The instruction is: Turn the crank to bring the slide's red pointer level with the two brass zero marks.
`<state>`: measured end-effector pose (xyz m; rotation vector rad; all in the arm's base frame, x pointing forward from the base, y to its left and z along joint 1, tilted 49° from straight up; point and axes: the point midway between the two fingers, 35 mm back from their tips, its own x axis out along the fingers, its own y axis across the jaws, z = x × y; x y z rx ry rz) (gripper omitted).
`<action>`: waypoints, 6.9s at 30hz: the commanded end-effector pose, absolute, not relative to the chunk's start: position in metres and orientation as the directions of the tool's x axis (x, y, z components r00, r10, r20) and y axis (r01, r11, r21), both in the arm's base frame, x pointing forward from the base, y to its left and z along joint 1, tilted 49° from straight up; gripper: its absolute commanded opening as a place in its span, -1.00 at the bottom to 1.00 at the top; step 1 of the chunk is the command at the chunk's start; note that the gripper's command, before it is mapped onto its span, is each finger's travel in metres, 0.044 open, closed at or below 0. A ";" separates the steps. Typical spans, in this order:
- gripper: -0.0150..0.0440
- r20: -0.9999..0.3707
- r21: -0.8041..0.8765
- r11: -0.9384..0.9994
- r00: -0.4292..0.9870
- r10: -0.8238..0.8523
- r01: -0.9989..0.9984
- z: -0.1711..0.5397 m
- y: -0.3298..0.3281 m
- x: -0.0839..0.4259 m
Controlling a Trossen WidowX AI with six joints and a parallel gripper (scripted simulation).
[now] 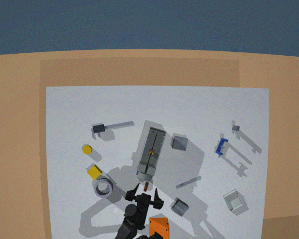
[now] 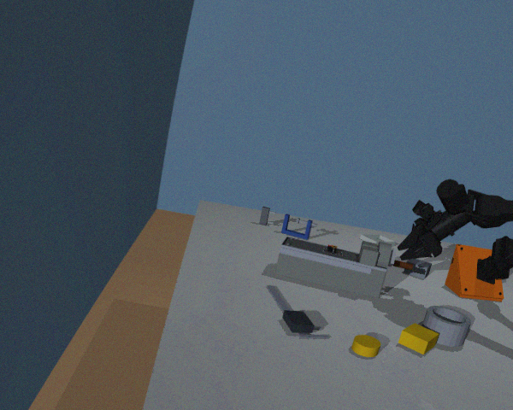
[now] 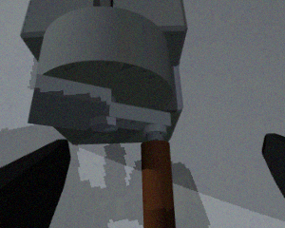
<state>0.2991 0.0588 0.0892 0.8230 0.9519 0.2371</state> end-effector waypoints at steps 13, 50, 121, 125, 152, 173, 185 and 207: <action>1.00 -0.622 0.716 0.679 0.590 0.514 0.162 0.152 -0.011 0.312; 1.00 -0.434 0.739 0.630 0.546 0.717 -0.240 0.104 0.007 0.445; 1.00 -0.616 0.718 0.678 0.594 0.517 0.154 0.154 -0.009 0.313; 1.00 -0.618 0.717 0.680 0.592 0.517 0.155 0.146 -0.002 0.313; 1.00 -0.615 0.719 0.677 0.595 0.518 0.153 0.093 0.059 0.301; 1.00 -0.615 0.719 0.678 0.594 0.518 0.153 0.070 0.084 0.297; 1.00 -0.612 0.722 0.675 0.596 0.520 0.152 0.059 0.098 0.293; -0.49 -0.612 0.722 0.675 0.596 0.520 0.152 0.058 0.099 0.293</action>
